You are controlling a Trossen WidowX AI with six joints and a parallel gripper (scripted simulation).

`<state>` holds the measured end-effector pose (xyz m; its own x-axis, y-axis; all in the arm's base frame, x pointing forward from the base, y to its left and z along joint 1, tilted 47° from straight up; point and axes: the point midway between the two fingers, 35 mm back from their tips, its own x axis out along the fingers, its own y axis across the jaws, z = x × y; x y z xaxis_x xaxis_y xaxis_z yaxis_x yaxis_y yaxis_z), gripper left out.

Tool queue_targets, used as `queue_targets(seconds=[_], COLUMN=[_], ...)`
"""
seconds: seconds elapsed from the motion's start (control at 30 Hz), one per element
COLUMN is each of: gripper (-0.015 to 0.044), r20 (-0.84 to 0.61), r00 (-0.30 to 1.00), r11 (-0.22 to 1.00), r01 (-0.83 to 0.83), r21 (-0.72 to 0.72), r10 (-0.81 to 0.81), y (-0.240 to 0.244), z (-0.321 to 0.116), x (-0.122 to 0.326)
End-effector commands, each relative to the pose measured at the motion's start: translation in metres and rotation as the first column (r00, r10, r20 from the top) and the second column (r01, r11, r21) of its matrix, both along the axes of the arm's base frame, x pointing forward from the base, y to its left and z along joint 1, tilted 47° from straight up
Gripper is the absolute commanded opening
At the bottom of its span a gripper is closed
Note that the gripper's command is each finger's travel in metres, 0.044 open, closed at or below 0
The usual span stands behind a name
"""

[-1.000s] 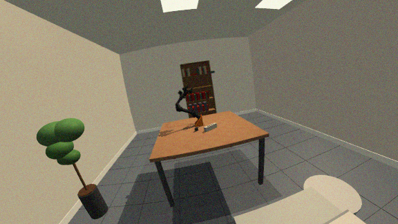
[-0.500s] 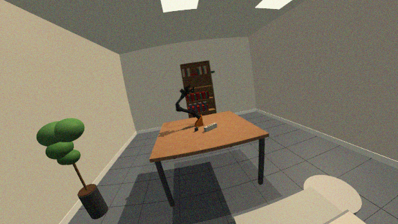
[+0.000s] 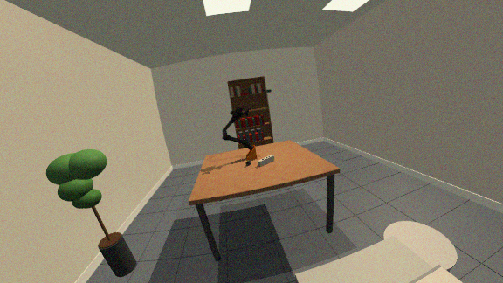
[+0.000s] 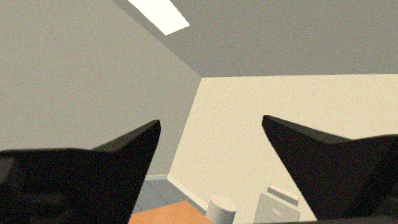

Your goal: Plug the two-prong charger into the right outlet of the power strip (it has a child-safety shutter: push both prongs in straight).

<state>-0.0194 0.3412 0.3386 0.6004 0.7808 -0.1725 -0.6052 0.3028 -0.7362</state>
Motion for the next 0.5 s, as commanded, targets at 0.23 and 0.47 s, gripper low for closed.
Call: queue_targets(seconds=[0.23, 0.47], gripper=[0.0440, 0.0440], r20=[-0.044, -0.035], r00=[0.991, 0.977], r11=[0.991, 0.976], r01=[0.127, 0.205], r21=[-0.049, -0.068], r10=[-0.129, -0.208], y=[0.009, 0.004], z=[-0.027, -0.032], x=[0.043, 0.072])
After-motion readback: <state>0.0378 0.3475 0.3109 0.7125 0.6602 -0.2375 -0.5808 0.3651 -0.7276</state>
